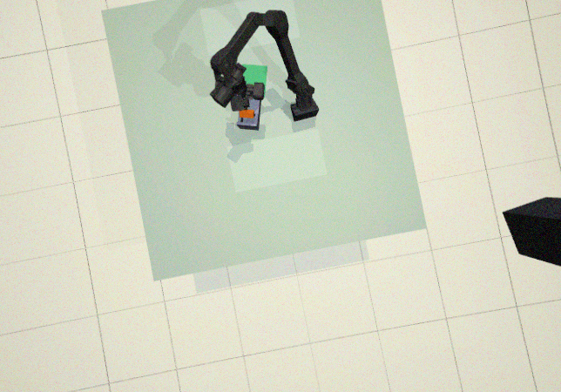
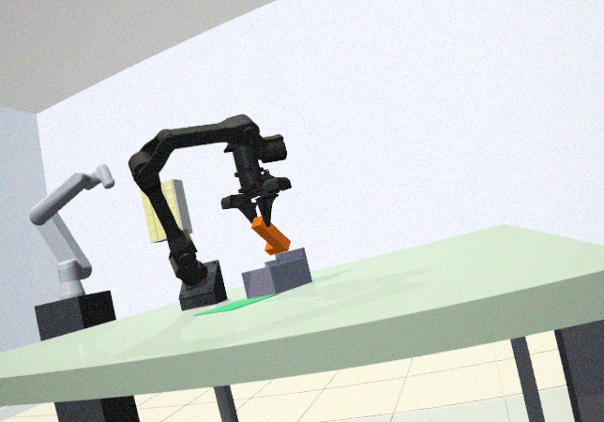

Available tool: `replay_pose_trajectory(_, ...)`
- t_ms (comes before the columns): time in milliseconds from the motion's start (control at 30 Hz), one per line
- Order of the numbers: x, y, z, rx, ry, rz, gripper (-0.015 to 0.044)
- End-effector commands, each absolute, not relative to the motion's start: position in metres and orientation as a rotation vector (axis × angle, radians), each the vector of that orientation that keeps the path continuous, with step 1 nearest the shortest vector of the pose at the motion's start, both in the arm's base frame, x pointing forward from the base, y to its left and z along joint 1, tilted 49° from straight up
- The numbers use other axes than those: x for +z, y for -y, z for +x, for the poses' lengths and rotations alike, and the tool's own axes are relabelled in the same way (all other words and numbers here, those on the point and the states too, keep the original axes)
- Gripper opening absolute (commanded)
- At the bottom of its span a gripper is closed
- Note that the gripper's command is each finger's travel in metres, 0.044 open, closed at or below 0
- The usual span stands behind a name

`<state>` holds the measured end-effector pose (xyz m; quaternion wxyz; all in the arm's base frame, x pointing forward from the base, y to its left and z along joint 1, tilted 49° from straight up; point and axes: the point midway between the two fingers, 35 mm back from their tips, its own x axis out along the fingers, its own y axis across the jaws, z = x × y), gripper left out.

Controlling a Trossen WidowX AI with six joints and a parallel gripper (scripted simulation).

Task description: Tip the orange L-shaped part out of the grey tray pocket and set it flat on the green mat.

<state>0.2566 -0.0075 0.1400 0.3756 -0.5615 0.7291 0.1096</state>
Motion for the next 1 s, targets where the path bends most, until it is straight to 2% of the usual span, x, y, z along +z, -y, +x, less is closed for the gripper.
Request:
replay_pose_trajectory(0,0.149,0.017,0.248,0.287,-1.86,-1.448,0.0)
replay_pose_trajectory(567,0.189,0.05,0.216,0.304,-1.767,-1.475,0.0)
replay_pose_trajectory(967,0.191,0.051,0.214,0.304,-1.763,-1.476,0.0)
